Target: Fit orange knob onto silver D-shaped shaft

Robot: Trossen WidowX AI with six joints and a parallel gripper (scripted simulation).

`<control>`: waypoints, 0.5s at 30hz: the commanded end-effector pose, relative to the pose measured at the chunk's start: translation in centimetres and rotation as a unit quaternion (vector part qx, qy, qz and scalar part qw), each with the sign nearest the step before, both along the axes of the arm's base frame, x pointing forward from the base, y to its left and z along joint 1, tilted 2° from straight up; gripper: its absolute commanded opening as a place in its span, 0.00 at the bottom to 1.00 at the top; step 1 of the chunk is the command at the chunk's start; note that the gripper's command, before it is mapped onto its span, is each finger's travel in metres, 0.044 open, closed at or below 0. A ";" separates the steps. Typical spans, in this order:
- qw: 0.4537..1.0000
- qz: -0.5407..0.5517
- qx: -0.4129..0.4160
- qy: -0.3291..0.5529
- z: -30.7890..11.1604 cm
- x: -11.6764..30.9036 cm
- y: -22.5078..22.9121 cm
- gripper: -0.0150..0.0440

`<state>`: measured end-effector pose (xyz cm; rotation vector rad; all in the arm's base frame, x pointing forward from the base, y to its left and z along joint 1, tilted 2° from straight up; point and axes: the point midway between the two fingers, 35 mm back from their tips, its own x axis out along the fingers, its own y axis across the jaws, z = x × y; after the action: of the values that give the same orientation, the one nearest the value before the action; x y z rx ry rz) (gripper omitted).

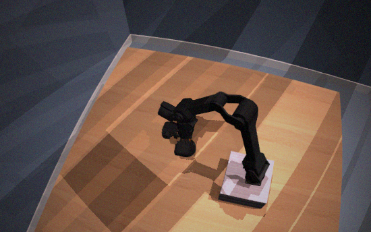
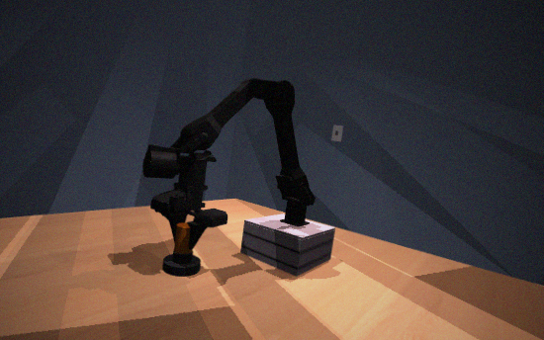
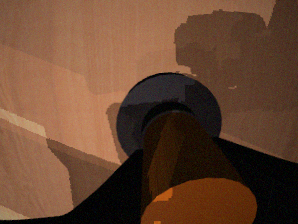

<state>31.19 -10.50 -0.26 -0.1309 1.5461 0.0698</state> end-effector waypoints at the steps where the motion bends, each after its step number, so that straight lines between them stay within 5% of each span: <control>1: 1.000 0.000 0.000 0.000 0.0 0.0 0.0 0.25; 7: 1.000 0.000 0.000 0.000 0.0 0.0 0.0 0.25; 15: 1.000 0.000 0.000 0.000 0.0 0.0 0.0 0.61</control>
<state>31.21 -10.51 -0.28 -0.1351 1.5447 0.0730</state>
